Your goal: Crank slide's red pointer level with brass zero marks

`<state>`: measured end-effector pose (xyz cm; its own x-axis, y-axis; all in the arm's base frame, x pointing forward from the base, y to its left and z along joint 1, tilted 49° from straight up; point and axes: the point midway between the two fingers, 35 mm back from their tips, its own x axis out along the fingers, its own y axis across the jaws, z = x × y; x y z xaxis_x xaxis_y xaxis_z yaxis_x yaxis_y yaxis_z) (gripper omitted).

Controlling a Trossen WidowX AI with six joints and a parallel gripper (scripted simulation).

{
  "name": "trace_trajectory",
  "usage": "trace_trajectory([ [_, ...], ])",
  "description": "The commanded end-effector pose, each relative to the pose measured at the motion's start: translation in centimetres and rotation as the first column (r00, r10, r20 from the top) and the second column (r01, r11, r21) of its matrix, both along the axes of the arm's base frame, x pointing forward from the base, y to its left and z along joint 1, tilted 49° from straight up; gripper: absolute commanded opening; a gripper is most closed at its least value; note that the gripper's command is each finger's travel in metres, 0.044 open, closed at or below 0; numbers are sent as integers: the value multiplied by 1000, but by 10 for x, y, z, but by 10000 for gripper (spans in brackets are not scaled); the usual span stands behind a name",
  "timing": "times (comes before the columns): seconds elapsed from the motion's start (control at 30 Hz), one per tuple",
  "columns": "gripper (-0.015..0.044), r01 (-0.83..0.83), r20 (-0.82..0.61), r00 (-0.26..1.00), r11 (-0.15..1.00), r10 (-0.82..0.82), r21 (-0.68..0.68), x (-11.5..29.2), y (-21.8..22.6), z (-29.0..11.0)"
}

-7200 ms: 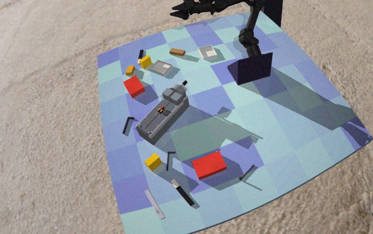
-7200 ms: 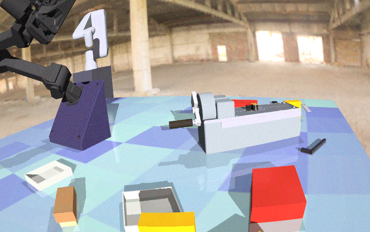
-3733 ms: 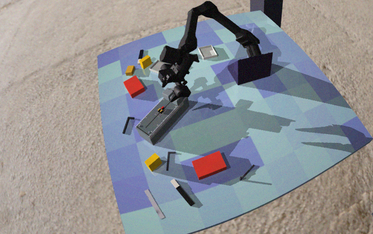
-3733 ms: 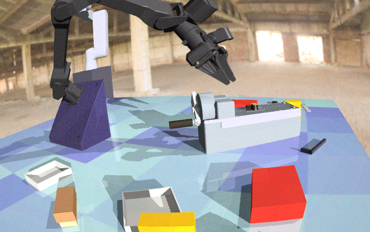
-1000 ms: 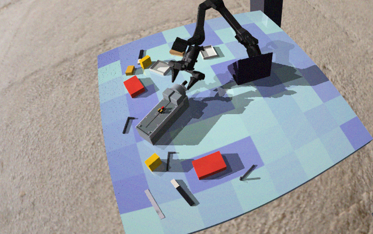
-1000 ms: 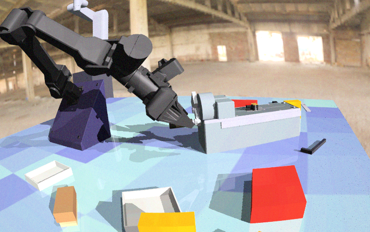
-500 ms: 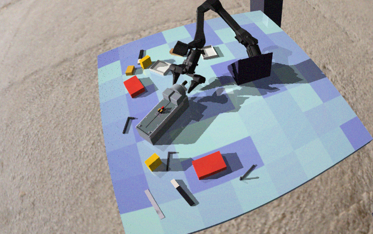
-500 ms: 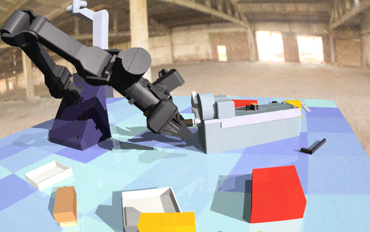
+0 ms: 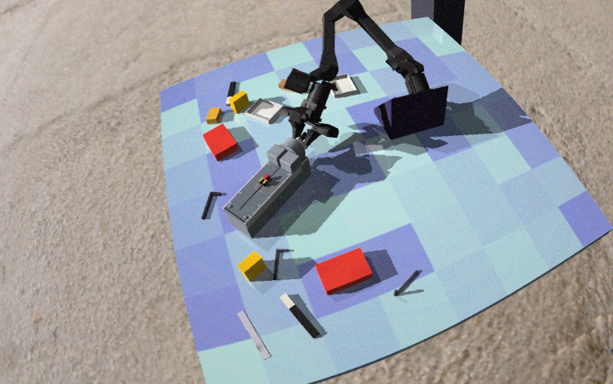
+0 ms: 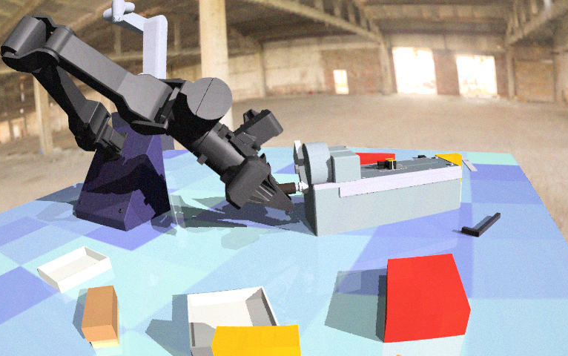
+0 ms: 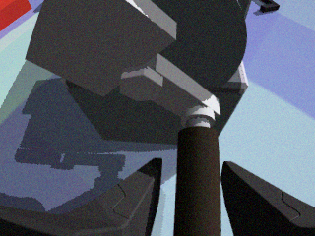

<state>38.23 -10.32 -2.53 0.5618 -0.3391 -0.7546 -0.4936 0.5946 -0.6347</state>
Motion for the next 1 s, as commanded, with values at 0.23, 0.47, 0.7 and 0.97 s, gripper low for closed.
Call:
trace_trajectory([
  [0.23, 0, -5, -1, 1000, 1000, 5, 2, 0, 1, -1],
  [0.47, 0, -5, -1, 1000, 1000, 5, 2, -1, 0, -2],
  [0.7, 0, -5, -1, 1000, 1000, 5, 2, -3, -1, -7],
  [0.97, 0, -5, -2, 1000, 1000, 5, 2, -7, 0, -15],
])
